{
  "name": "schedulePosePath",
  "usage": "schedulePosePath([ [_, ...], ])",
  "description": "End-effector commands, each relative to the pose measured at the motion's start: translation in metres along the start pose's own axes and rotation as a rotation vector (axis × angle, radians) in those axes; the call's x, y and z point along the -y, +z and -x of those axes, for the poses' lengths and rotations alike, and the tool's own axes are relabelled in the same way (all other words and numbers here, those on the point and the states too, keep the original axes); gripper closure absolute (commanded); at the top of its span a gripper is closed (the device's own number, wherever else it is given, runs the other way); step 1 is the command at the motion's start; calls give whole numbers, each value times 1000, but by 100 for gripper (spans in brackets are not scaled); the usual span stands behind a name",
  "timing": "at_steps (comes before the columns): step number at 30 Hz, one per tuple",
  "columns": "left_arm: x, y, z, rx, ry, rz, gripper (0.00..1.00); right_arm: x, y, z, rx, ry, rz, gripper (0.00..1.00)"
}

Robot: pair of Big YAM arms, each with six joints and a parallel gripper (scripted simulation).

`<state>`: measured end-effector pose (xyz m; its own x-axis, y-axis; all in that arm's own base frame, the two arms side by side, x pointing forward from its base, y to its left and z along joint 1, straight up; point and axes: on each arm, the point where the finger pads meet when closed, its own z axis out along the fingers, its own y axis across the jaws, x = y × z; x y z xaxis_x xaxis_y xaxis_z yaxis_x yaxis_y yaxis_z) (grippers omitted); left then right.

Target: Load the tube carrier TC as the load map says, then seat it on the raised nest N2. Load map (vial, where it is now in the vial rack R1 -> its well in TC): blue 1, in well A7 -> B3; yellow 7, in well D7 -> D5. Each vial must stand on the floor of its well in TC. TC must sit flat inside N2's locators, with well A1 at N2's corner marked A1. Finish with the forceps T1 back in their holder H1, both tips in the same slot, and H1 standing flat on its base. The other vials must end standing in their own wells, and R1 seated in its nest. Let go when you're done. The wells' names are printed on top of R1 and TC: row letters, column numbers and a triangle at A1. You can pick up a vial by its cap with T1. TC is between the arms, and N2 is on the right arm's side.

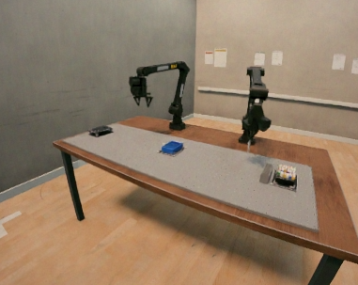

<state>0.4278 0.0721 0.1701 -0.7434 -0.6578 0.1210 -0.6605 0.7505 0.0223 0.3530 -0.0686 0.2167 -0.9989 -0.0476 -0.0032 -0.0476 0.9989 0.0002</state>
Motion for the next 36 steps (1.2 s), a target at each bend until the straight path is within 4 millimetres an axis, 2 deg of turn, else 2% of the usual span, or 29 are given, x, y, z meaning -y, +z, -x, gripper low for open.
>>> schedulePosePath([
  [1,-6,-24,29,38,9,-24,93,1,-12,8,32,13,-8,0],
  [36,-100,-36,115,44,9,-19,93,1,-12,8,32,13,-8,0],
])
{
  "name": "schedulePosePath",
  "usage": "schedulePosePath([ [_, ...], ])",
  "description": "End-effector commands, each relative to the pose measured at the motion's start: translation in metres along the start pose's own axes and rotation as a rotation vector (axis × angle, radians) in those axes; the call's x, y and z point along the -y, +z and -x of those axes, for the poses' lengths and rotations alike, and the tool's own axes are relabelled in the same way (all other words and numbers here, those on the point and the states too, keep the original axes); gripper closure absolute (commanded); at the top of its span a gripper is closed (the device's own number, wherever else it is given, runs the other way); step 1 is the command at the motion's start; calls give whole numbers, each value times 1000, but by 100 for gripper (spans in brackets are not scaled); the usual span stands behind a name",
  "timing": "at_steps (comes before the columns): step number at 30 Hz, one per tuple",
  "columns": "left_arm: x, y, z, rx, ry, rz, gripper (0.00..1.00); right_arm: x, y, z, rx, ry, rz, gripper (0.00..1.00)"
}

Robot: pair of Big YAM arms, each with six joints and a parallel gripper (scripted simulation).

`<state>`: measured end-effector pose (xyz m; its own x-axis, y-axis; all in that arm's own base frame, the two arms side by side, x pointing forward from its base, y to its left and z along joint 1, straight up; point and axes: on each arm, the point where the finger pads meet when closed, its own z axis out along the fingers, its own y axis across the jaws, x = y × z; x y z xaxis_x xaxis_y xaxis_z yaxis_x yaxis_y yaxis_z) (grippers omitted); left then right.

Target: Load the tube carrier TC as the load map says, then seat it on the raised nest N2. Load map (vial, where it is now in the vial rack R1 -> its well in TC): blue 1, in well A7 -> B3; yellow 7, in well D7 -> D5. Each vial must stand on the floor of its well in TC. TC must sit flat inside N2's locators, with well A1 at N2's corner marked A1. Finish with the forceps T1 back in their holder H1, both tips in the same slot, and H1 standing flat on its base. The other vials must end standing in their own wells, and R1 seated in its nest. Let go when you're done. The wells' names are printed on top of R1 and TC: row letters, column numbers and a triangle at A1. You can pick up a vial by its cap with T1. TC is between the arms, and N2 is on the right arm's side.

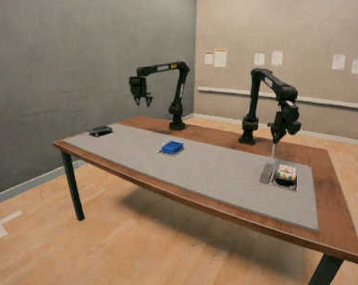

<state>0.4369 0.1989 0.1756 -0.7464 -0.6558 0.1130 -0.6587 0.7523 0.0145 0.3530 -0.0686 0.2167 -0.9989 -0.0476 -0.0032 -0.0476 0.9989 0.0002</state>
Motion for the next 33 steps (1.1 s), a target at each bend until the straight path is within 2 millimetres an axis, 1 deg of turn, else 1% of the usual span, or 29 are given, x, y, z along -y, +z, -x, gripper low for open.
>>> schedulePosePath([
  [1,-14,-21,28,36,5,-11,93,1,-12,8,32,13,-8,0],
  [6,-29,-23,42,36,5,-10,93,1,-12,8,32,13,-8,0],
  [8,-29,-23,42,36,5,-10,93,1,-12,8,32,13,-8,0],
  [21,-68,-27,77,37,5,-7,93,1,-12,8,32,13,-8,0],
  [25,-69,-27,79,36,5,-8,93,1,-12,8,32,13,-8,0],
  [26,-58,-27,77,36,24,-6,93,1,-12,8,32,13,-8,0],
  [27,-56,-27,77,36,27,-6,93,1,-12,8,32,13,-8,0],
  [28,-56,-32,76,46,27,-7,93,1,-12,8,32,13,-8,0],
  [31,-55,-33,76,47,21,-7,93,1,-12,8,32,13,-8,0],
  [33,-51,-33,86,83,20,-23,93,1,-12,8,32,13,-8,0],
])
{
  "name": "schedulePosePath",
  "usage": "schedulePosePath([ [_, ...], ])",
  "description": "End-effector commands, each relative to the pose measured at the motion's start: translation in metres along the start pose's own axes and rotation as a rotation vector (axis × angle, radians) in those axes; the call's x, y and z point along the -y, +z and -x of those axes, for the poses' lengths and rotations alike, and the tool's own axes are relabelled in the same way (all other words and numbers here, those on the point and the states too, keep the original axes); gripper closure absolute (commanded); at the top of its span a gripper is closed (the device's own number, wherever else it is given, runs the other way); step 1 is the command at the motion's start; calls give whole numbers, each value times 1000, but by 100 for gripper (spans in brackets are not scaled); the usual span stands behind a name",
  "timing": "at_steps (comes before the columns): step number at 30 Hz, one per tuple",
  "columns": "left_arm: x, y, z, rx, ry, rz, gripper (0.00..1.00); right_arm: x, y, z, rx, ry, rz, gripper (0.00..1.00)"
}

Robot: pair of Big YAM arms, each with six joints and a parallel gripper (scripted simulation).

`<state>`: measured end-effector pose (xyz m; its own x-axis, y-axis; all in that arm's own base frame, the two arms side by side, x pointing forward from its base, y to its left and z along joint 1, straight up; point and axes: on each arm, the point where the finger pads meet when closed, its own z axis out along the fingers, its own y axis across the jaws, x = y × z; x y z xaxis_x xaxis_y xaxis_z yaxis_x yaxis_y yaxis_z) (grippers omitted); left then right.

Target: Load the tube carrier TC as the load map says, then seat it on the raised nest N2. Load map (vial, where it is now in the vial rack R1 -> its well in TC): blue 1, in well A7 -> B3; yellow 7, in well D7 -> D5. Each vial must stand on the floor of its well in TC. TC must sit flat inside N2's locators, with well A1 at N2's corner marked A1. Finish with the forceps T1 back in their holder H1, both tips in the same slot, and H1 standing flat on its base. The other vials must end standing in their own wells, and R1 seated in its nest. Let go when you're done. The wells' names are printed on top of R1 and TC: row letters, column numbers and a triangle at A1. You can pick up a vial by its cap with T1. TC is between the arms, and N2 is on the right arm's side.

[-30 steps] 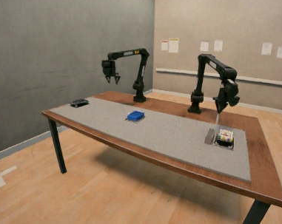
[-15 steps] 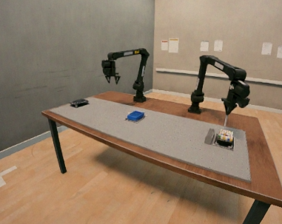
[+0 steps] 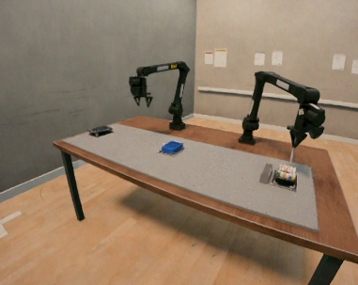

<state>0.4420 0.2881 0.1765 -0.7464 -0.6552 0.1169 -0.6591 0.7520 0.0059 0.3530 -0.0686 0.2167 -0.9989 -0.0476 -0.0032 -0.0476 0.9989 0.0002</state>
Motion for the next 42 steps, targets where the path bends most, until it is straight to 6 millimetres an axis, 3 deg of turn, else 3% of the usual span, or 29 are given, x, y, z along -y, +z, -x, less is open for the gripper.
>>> schedulePosePath([
  [1,13,-26,24,90,20,-14,93,1,-12,8,32,13,-8,0],
  [42,13,-28,17,65,21,-17,93,1,-12,8,32,13,-8,0],
])
